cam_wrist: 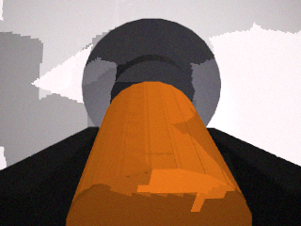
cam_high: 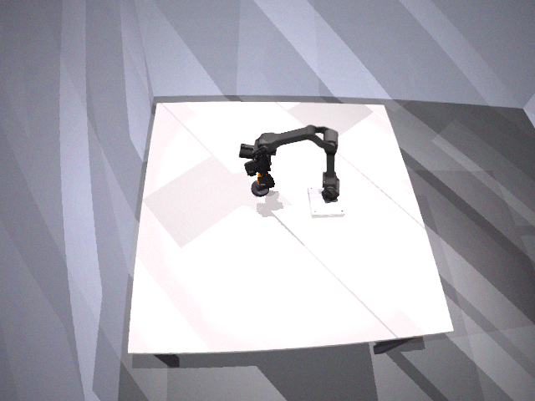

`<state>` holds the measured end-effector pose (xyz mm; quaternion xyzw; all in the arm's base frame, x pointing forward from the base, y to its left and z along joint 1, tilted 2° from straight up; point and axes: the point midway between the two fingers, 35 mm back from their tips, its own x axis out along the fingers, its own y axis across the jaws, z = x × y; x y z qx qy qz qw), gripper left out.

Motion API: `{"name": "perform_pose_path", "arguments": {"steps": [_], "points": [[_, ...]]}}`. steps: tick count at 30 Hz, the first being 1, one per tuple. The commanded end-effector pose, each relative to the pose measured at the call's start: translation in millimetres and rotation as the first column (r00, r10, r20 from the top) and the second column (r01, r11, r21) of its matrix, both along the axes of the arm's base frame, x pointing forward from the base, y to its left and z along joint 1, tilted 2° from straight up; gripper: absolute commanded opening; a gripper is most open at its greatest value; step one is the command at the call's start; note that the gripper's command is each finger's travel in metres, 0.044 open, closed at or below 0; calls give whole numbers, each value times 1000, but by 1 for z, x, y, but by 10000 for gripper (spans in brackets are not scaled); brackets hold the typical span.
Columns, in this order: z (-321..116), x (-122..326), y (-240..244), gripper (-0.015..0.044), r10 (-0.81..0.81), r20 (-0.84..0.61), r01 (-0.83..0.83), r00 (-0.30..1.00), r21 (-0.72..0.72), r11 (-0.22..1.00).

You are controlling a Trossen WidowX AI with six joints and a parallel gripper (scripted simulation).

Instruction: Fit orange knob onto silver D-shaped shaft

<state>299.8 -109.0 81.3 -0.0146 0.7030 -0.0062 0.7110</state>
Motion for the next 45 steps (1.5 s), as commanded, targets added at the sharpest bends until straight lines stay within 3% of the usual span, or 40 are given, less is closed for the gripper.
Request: {"name": "perform_pose_path", "arguments": {"steps": [1,45], "points": [[-1,1,-1,0,24,2,-24,1000,-5,1000],[1,1,-1,0,24,2,-24,1000,-5,1000]]}}
